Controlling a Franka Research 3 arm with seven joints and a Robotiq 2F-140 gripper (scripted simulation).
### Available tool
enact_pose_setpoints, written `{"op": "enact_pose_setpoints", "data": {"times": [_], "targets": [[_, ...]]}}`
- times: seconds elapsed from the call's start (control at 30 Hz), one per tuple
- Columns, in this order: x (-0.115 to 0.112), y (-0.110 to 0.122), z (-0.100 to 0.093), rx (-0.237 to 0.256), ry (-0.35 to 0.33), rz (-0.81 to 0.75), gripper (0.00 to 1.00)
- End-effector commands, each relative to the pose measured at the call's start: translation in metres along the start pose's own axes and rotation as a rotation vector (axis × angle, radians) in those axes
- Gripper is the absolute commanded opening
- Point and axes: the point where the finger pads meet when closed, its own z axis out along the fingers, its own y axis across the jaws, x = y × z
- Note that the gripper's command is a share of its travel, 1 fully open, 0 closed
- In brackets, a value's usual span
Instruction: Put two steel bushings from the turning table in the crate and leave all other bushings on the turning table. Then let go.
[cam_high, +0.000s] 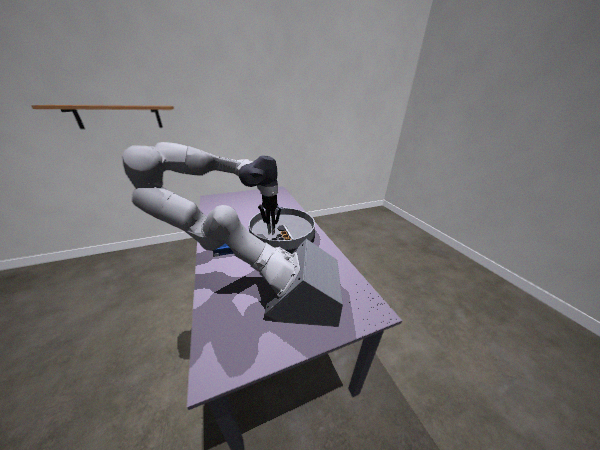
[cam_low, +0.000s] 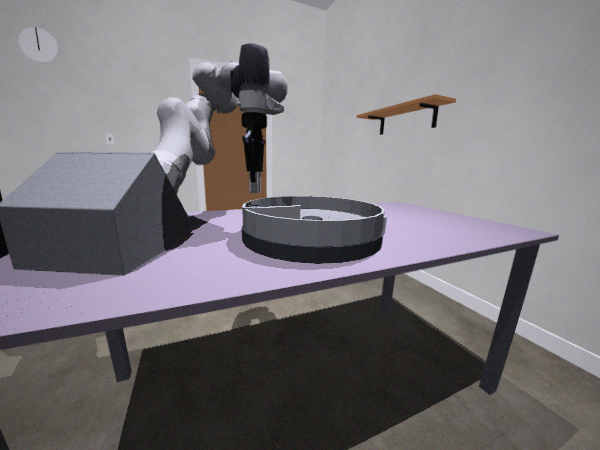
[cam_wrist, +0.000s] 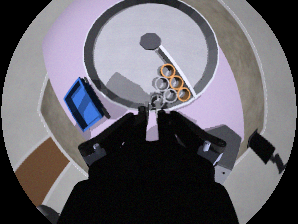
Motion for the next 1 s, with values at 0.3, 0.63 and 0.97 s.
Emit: {"op": "enact_pose_setpoints", "data": {"times": [0.3, 0.63, 0.97], "targets": [[0.0013, 0.0, 0.0004, 0.0, 0.005, -0.008, 0.1], [0.0035, 0.0002, 0.0004, 0.0, 0.005, -0.008, 0.1], [0.0035, 0.0002, 0.0004, 0.0, 0.005, -0.008, 0.1]]}}
